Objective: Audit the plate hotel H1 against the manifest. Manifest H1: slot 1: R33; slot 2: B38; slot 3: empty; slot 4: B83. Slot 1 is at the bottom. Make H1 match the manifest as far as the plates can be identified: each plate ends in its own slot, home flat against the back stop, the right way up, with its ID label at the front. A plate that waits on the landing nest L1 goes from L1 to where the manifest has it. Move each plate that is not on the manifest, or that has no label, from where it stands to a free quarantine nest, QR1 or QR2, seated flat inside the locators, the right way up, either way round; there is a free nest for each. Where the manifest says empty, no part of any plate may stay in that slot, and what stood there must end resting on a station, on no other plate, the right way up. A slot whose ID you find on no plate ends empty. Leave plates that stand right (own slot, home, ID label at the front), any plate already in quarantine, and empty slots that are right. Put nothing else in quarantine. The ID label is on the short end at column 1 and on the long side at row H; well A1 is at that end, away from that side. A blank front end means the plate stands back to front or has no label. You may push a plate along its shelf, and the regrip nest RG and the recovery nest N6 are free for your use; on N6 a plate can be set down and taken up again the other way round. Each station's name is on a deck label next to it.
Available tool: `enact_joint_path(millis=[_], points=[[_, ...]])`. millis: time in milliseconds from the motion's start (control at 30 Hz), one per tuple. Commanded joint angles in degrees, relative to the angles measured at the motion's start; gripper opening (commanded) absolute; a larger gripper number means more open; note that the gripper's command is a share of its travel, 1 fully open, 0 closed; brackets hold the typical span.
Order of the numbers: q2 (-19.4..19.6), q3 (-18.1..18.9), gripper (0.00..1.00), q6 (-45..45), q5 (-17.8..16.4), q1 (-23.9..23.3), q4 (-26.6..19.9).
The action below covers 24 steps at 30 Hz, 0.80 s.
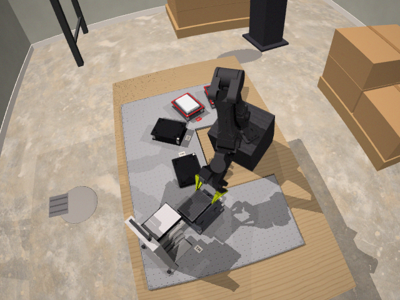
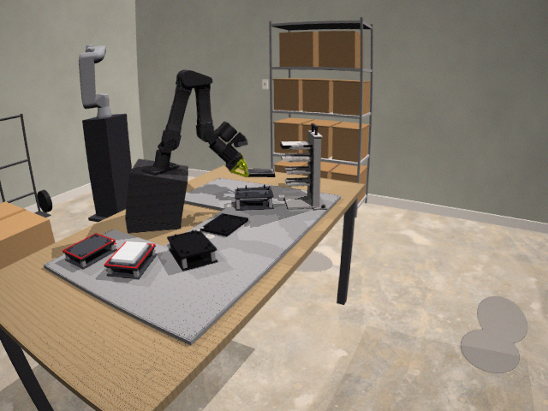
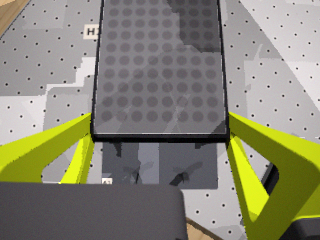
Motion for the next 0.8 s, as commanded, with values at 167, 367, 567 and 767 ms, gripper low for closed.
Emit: enact_joint_path(millis=[167, 367, 567, 767], points=[[-1.69, -2.44, 0.86, 0.76, 1.51, 1.36, 2.73], [-1.64, -4.11, 0.86, 1.28, 2.19, 2.17, 4.24], [-0.55, -5.47, 0.86, 1.7, 2.79, 2.88, 5.76], [1.59, -4.49, 0.86, 1.45, 2.77, 2.49, 6.65]])
